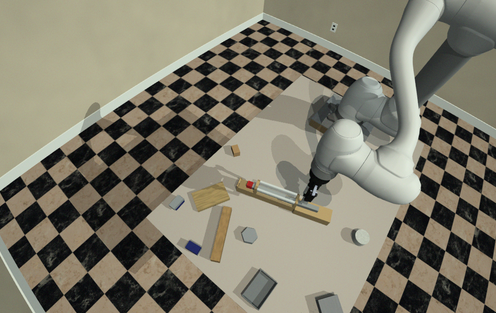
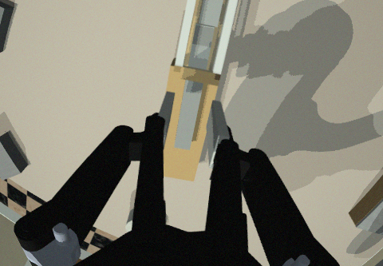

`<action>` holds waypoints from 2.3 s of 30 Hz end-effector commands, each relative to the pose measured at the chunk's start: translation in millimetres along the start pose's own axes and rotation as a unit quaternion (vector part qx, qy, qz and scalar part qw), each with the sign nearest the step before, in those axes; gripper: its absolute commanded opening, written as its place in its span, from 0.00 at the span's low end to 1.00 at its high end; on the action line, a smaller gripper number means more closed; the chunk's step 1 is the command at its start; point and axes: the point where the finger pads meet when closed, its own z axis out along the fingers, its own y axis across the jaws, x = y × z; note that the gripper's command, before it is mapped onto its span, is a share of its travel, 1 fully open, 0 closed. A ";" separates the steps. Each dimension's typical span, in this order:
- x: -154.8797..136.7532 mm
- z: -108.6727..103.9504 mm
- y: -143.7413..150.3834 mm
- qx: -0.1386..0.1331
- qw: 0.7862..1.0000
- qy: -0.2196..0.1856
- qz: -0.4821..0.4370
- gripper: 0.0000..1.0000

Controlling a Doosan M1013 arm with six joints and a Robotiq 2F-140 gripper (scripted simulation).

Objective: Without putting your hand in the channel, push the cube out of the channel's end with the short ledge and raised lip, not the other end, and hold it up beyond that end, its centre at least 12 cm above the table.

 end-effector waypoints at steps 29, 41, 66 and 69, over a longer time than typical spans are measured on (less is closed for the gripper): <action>-1.2 -0.1 -0.1 0.000 1.000 0.000 0.000 0.00; -97.5 9.8 0.1 0.000 1.000 0.000 0.000 0.00; -97.5 65.4 0.0 0.000 1.000 0.000 0.000 0.00; -97.5 69.1 0.0 0.000 1.000 0.000 0.000 0.00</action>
